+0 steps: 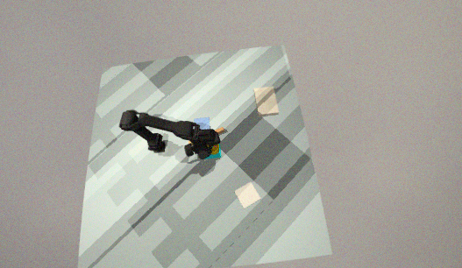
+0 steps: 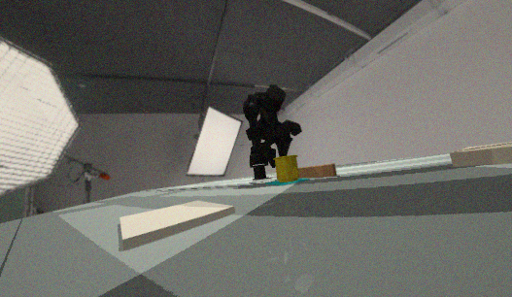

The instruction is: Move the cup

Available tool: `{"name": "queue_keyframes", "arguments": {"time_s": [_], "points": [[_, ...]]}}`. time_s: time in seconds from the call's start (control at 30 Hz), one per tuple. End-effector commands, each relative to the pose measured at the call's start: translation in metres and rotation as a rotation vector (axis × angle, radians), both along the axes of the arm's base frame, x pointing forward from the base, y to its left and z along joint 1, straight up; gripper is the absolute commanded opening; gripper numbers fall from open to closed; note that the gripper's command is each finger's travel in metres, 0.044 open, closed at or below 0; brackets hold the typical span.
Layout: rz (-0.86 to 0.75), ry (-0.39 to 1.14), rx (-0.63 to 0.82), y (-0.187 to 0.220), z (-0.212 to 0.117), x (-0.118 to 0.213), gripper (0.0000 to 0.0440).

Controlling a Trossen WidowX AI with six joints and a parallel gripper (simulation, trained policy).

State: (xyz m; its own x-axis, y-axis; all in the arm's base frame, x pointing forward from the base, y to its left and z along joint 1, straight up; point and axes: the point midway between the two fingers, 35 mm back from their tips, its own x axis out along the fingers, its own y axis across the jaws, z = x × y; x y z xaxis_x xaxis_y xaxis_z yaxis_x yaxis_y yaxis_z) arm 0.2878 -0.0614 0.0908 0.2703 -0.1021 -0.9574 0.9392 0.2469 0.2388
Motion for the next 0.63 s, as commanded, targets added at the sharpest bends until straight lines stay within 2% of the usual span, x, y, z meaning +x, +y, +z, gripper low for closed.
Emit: {"name": "queue_keyframes", "arguments": {"time_s": [0.0, 0.33, 0.43, 0.6], "points": [[0.004, -0.021, 0.01, 0.0, 0.008, -0.004, 0.0207], [-0.014, -0.086, 0.02, -0.003, 0.039, -0.01, 0.0251], [-0.018, -0.111, 0.016, -0.006, 0.051, -0.011, 0.0282], [-0.033, -0.134, 0.013, -0.01, 0.065, -0.013, 0.0385]]}}
